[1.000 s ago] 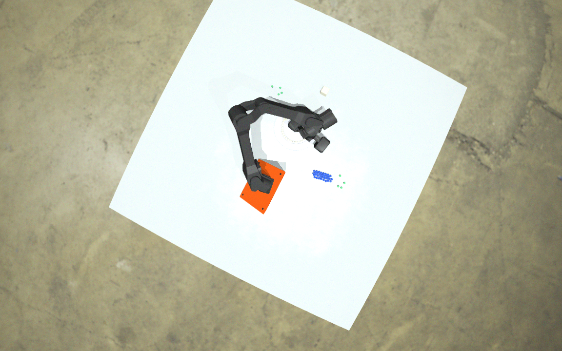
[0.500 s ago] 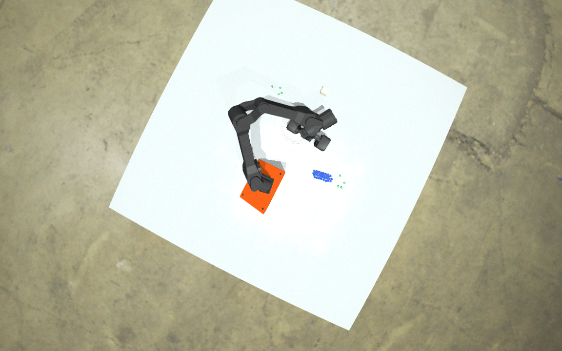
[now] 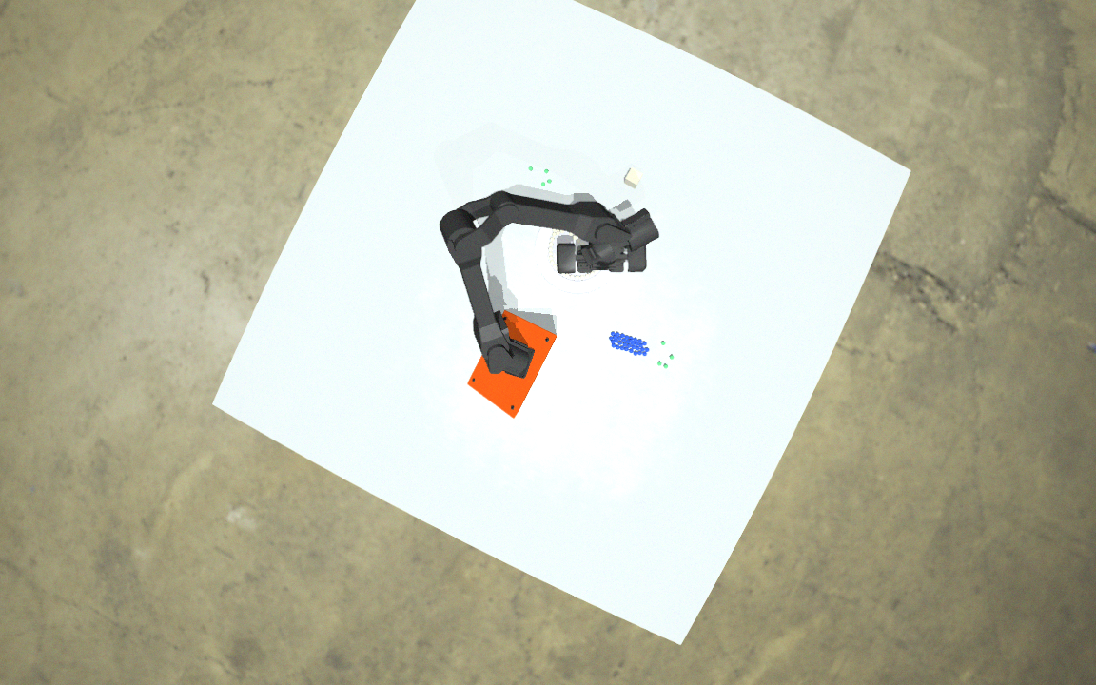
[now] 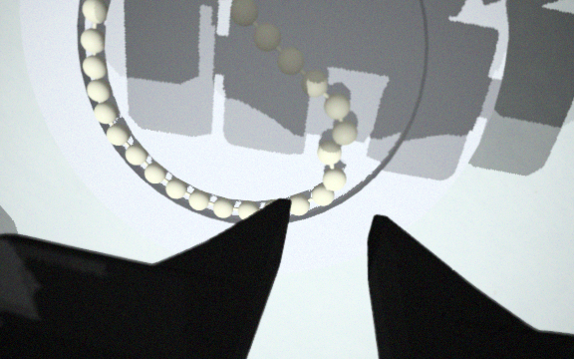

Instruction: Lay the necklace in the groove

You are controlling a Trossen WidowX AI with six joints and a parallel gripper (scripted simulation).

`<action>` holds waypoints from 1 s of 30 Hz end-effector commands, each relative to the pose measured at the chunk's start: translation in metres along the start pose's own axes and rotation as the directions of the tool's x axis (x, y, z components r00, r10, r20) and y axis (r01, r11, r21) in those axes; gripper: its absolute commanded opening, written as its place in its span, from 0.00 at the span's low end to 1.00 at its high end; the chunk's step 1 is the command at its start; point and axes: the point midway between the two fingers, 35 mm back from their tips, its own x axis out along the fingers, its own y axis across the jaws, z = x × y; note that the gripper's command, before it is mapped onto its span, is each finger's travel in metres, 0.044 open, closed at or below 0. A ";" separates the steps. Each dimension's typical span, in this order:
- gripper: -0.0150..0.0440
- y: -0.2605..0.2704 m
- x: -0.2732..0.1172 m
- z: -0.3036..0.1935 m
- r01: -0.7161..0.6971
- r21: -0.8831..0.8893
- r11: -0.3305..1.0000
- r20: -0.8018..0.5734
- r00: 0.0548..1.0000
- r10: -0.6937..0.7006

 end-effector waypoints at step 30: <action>0.46 -0.002 0.030 0.001 0.008 -0.047 0.999 0.001 1.000 -0.008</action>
